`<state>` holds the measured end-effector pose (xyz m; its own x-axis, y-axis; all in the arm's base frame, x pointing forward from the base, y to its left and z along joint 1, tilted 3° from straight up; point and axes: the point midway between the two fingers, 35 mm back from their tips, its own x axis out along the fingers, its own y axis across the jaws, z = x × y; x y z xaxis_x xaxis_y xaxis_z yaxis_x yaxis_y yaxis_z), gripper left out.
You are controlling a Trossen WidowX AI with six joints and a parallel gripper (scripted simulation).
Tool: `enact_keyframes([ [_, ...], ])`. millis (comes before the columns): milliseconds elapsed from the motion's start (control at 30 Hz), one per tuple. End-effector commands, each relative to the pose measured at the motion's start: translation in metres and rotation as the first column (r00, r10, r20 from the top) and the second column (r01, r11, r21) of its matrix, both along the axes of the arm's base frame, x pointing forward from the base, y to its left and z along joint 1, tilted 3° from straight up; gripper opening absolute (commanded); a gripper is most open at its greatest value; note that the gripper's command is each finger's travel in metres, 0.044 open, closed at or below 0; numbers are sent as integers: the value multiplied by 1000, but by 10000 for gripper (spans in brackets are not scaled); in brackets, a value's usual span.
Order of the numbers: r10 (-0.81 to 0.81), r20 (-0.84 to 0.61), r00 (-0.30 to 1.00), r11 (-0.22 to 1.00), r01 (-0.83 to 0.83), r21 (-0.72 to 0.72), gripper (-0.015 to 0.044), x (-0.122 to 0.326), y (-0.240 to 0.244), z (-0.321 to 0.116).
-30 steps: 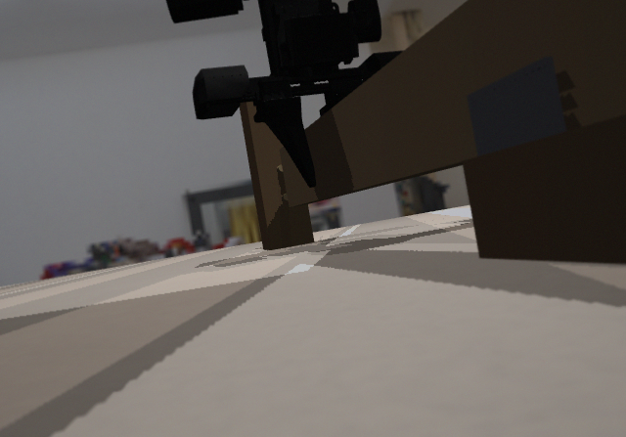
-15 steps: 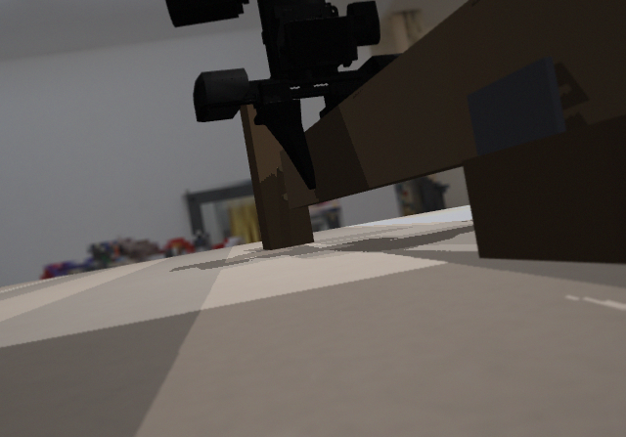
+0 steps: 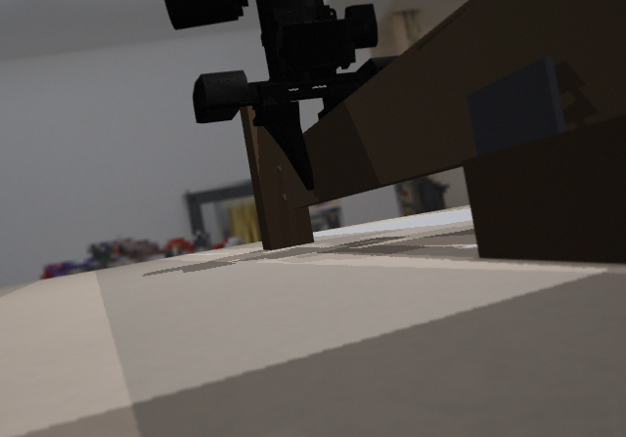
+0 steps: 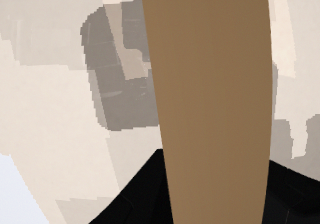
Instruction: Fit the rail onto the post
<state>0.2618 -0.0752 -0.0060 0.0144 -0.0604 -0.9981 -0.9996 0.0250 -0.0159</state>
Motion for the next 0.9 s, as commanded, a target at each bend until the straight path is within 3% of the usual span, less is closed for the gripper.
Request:
enact_keyframes([
  [0, 2, 3, 1000, 1000, -2, -3, 0, 1, -3, 2],
  [867, 2, 3, 1000, 1000, -2, -3, 0, 1, -10, 3],
])
